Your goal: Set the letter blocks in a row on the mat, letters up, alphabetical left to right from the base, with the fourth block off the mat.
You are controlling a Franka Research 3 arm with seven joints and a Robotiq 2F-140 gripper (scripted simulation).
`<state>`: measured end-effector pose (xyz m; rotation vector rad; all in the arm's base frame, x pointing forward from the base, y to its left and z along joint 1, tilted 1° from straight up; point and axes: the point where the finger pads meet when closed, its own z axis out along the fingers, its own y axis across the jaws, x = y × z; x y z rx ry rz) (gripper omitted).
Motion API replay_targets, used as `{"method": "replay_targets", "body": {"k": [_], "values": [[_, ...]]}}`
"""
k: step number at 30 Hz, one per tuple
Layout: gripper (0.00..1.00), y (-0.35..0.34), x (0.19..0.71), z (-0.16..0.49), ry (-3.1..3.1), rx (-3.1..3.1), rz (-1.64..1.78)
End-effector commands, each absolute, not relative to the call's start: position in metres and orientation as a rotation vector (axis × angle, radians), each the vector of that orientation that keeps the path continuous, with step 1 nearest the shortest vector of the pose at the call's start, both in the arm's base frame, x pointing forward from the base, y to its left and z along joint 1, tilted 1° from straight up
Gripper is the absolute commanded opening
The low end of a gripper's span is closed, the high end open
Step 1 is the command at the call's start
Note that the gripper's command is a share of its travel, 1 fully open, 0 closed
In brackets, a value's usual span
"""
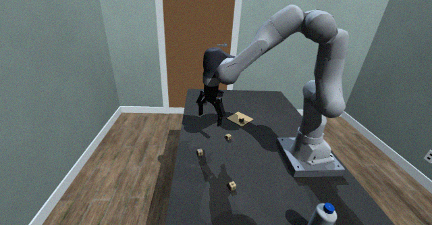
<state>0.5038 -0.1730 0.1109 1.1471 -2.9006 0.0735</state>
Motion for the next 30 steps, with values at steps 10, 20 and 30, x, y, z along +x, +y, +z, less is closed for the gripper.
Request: {"method": "replay_targets", "body": {"k": [10, 20, 30], "values": [[1.00, -0.201, 0.489, 0.111, -2.754, 1.470, 0.068], [1.00, -0.218, 0.476, 0.110, -2.683, 1.588, 0.068], [1.00, -0.239, 0.460, 0.109, -2.591, 1.726, 0.067]]}}
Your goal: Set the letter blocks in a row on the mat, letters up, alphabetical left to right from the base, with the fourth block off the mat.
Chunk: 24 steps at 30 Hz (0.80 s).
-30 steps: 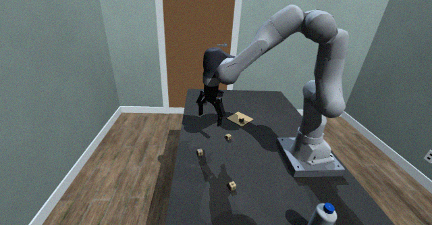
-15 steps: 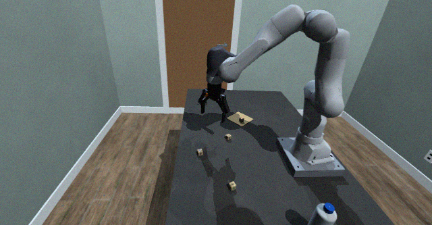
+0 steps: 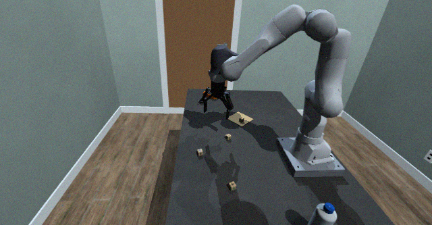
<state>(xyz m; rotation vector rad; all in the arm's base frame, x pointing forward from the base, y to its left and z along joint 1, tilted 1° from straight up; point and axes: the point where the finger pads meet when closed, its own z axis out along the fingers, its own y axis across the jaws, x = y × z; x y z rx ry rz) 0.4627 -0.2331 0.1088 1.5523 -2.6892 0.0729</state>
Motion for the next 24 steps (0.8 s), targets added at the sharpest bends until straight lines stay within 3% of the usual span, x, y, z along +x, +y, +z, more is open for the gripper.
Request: {"method": "replay_targets", "body": {"k": [1, 24], "values": [[1.00, -0.241, 0.459, 0.109, -2.582, 1.740, 0.066], [1.00, -0.278, 0.424, 0.107, -2.375, 2.003, 0.059]]}}
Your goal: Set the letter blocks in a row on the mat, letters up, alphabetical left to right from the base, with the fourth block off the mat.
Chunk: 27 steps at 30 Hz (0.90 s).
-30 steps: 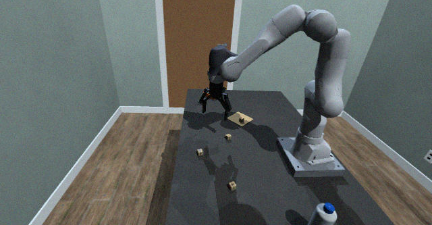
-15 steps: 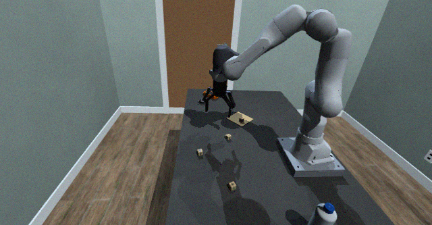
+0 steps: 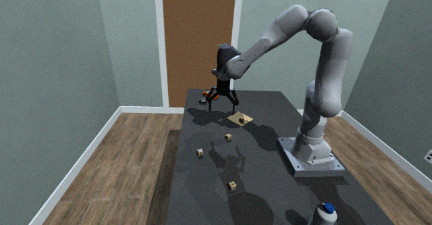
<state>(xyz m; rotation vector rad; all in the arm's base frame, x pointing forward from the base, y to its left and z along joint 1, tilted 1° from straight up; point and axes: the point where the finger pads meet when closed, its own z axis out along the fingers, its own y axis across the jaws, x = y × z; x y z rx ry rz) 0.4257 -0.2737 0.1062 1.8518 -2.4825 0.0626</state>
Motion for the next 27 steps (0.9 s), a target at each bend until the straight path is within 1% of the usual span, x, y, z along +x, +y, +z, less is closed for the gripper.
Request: {"method": "replay_targets", "body": {"k": [1, 27], "values": [[1.00, -0.278, 0.424, 0.107, -2.375, 2.003, 0.059], [1.00, -0.316, 0.377, 0.102, -2.081, 2.305, 0.044]]}}
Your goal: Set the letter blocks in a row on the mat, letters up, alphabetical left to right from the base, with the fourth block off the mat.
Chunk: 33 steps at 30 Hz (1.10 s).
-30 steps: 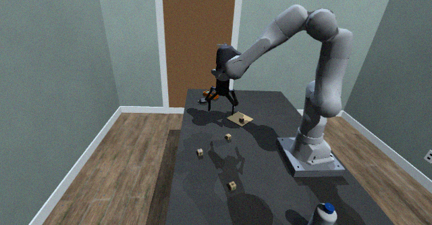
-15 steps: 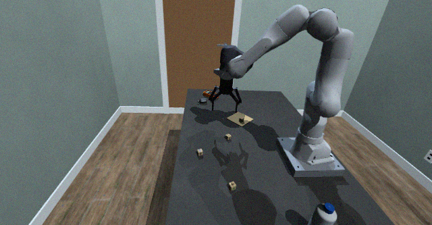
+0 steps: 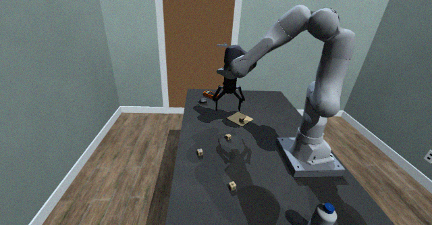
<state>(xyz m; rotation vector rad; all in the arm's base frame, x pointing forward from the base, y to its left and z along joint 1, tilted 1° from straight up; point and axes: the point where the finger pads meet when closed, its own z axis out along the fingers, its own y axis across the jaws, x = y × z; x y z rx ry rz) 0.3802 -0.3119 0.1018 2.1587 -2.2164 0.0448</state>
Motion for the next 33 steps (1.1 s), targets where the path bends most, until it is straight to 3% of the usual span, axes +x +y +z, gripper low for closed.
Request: {"method": "replay_targets", "body": {"k": [1, 33], "values": [[1.00, -0.318, 0.375, 0.102, -2.069, 2.315, 0.043], [1.00, -0.351, 0.319, 0.095, -1.688, 2.615, 0.026]]}}
